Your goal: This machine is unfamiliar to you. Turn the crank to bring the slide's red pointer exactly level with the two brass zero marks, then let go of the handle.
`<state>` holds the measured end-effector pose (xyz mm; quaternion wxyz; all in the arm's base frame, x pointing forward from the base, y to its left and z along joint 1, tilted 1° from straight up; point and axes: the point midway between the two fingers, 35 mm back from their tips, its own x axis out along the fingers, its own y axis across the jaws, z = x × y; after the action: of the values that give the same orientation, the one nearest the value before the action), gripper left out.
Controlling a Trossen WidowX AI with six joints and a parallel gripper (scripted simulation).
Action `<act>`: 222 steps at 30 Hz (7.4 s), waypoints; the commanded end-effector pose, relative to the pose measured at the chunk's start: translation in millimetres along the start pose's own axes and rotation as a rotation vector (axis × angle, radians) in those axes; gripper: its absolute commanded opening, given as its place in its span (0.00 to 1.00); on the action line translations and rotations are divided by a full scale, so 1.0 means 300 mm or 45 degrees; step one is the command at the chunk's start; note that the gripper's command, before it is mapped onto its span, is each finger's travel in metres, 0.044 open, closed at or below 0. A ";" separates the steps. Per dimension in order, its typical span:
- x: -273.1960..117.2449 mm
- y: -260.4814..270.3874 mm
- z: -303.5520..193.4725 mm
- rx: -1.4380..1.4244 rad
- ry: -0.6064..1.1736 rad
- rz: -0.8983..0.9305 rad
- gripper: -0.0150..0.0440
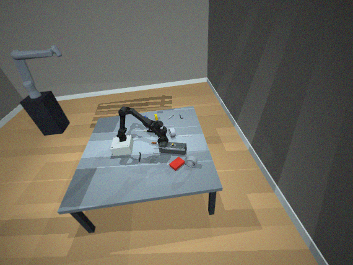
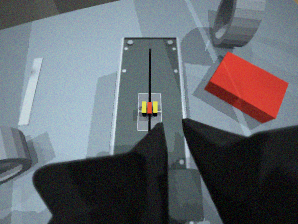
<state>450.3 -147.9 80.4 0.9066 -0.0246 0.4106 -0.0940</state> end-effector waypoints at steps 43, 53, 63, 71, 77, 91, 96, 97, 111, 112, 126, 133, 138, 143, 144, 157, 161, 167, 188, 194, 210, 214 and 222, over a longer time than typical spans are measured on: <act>0.000 0.001 0.000 0.000 0.000 0.001 0.82; 0.000 0.001 0.000 0.000 0.000 0.001 0.38; 0.000 0.001 0.000 0.000 0.000 0.001 0.25; 0.000 0.001 0.000 0.001 0.000 0.002 0.25; 0.000 0.001 0.000 0.001 0.000 0.002 0.25; 0.000 0.001 0.000 0.001 0.000 0.002 0.83; 0.000 0.001 0.000 0.001 0.000 0.002 1.00; 0.000 0.001 0.000 0.001 0.000 0.002 0.96; 0.000 0.001 0.000 0.001 0.000 0.002 0.33; 0.000 0.001 0.000 0.001 0.000 0.002 0.29; 0.000 0.001 0.000 0.001 0.000 0.003 0.25; 0.000 0.001 0.000 0.001 0.000 0.003 0.25; 0.000 0.001 0.000 0.001 0.000 0.003 0.39; 0.000 0.001 0.000 0.001 0.000 0.003 0.61; 0.000 0.001 0.000 0.001 0.000 0.003 0.65; 0.000 0.001 0.000 0.001 0.000 0.003 0.82; 0.000 0.001 0.000 0.001 0.000 0.003 0.64; 0.000 0.001 0.000 0.001 0.000 0.003 0.38; 0.000 0.002 -0.001 0.001 0.000 0.004 0.25; 0.000 0.002 -0.001 0.001 0.000 0.004 0.34; 0.000 0.002 -0.001 0.001 0.000 0.004 1.00; 0.000 0.002 -0.001 0.001 0.000 0.004 0.82; 0.000 0.002 -0.001 0.001 0.000 0.004 0.47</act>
<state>450.3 -147.5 80.1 0.9067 -0.0237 0.4108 -0.0930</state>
